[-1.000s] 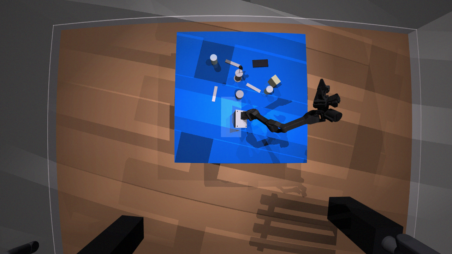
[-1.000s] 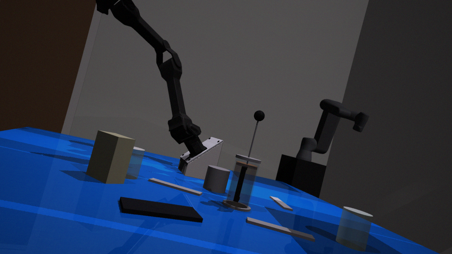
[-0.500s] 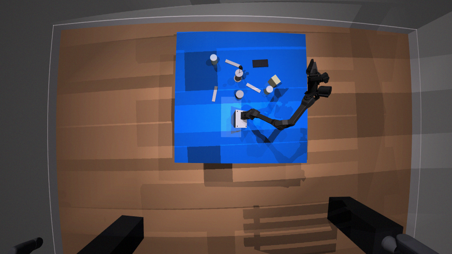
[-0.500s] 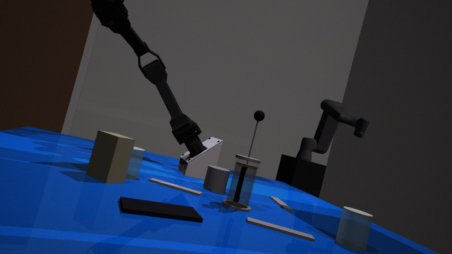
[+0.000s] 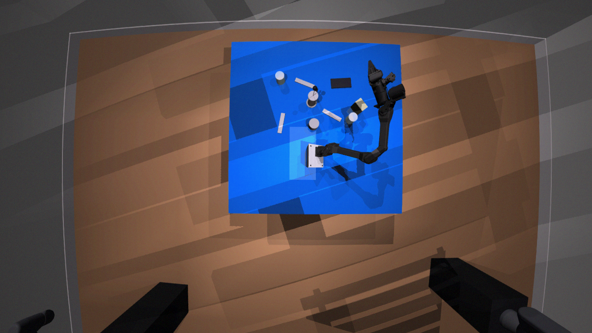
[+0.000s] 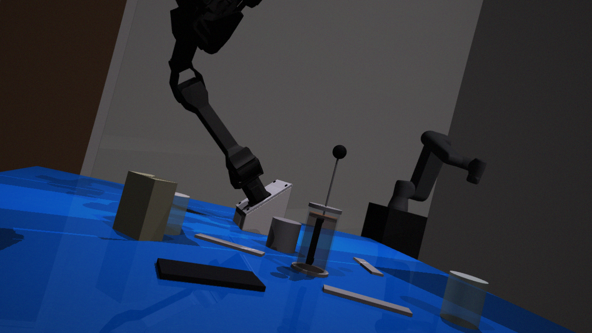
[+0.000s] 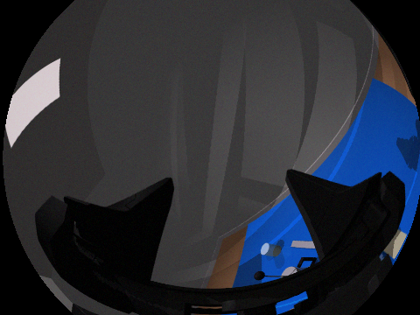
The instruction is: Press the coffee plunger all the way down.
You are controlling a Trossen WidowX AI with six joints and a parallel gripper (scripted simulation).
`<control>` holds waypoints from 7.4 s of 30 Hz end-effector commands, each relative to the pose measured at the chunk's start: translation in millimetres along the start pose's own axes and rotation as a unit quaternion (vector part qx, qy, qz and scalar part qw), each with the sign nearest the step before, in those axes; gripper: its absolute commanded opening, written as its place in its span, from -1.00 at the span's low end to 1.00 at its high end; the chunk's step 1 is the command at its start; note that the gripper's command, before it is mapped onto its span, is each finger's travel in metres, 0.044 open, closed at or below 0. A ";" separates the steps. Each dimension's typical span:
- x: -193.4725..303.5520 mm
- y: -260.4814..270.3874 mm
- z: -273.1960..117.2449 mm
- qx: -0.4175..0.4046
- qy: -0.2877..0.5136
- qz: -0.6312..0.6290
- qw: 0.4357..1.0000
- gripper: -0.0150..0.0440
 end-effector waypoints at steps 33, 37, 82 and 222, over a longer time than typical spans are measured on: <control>299.3 64.4 38.6 0.252 0.242 -0.455 0.819 1.00; 300.2 60.8 43.5 0.252 0.242 -0.454 0.819 1.00; 306.5 39.7 65.9 0.252 0.241 -0.455 0.819 -0.10; 351.7 -30.6 85.1 0.251 0.232 -0.453 0.823 0.61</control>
Point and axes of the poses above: the point midway between the two fingers, 35 mm back from their tips, its own z axis out along the fingers, its own y axis across the jaws, x = y × z, the point moved 8 cm from there along -z, back along the fingers, and after that the axes turned 9 degrees about -z, right-handed, at the moved point
